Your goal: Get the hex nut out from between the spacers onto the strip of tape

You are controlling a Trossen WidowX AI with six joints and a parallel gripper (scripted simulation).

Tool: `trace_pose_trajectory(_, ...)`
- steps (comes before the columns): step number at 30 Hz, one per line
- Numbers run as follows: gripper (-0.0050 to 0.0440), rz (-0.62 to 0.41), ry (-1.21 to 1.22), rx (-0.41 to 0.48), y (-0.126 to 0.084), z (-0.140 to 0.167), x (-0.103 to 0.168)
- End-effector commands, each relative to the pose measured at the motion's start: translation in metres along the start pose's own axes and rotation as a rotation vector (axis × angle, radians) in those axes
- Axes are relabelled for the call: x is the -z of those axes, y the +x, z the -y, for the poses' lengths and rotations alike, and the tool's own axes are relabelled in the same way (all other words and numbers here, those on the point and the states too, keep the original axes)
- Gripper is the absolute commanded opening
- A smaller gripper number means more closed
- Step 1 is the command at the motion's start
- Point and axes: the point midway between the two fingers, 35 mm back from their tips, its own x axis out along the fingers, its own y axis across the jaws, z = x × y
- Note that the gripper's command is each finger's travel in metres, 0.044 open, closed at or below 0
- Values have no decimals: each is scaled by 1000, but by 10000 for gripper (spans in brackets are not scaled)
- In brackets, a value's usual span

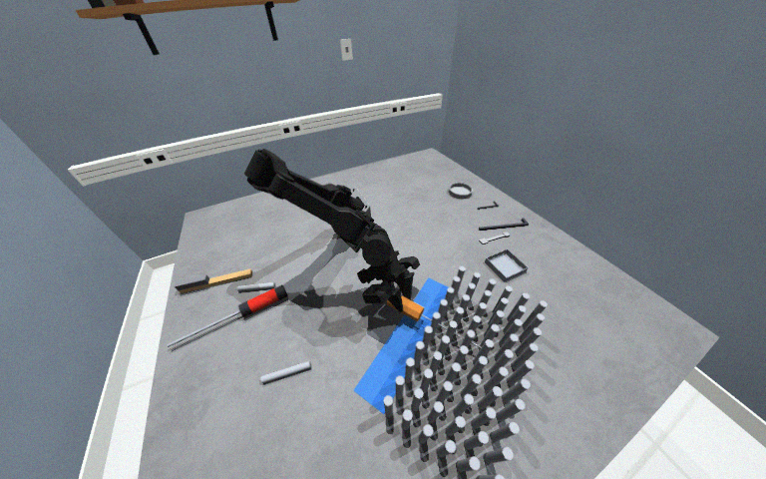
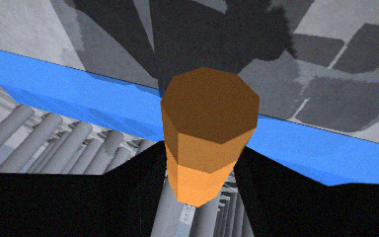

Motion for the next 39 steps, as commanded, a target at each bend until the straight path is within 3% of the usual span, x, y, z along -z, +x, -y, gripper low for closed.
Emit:
trace_pose_trajectory(1,-50,-23,10,-15,-3,-6,7)
trace_pose_trajectory(39,-50,-19,-5,-3,10,4,-1)
